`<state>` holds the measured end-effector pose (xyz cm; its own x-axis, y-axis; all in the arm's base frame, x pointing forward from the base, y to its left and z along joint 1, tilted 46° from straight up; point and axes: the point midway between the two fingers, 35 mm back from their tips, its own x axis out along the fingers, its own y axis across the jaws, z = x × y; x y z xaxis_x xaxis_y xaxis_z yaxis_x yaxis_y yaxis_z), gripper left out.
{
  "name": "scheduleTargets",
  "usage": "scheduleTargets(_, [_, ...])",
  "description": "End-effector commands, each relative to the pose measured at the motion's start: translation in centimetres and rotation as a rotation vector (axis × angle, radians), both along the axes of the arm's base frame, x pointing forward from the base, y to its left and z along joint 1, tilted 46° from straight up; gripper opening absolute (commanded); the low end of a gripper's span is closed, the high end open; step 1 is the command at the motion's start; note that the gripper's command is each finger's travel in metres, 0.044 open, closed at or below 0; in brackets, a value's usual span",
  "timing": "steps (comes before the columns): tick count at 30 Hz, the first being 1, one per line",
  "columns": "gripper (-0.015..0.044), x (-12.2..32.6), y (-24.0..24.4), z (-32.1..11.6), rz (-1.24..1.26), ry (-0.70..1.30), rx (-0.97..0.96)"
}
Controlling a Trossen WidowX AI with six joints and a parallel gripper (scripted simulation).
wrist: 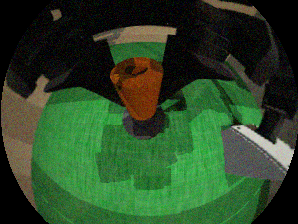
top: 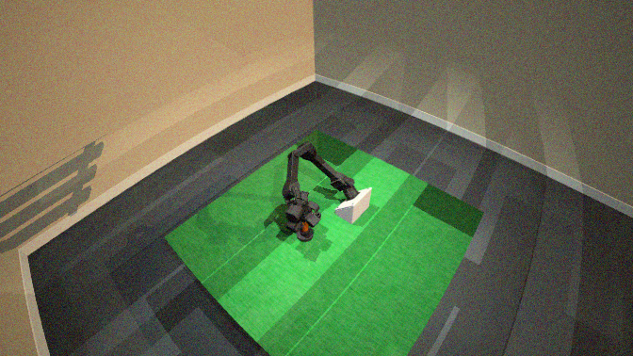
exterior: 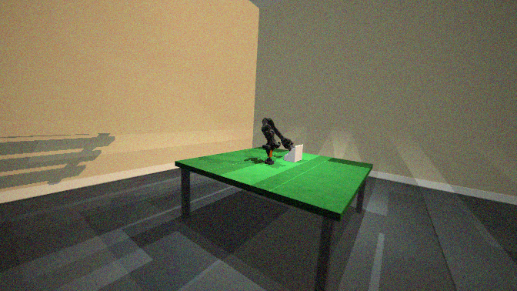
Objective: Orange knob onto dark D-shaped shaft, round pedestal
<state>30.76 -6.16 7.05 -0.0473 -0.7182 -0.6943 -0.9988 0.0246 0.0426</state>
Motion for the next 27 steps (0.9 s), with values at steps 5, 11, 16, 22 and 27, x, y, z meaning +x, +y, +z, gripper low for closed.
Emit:
scheduleTargets(5, [0.0, 0.03, -0.04, -0.06, -0.017, -0.02, 0.0])
scheduleTargets(11, [0.0, 0.03, -0.06, -0.08, -0.046, -0.05, -0.002])
scheduleTargets(16, [0.0, 0.03, -0.06, -0.09, -0.03, -0.032, -0.001])
scheduleTargets(22, [0.0, 0.03, -0.08, -0.11, 0.003, 0.002, 0.001])
scheduleTargets(27, [0.0, 0.16, 0.54, 0.42, -0.009, -0.01, 0.001])
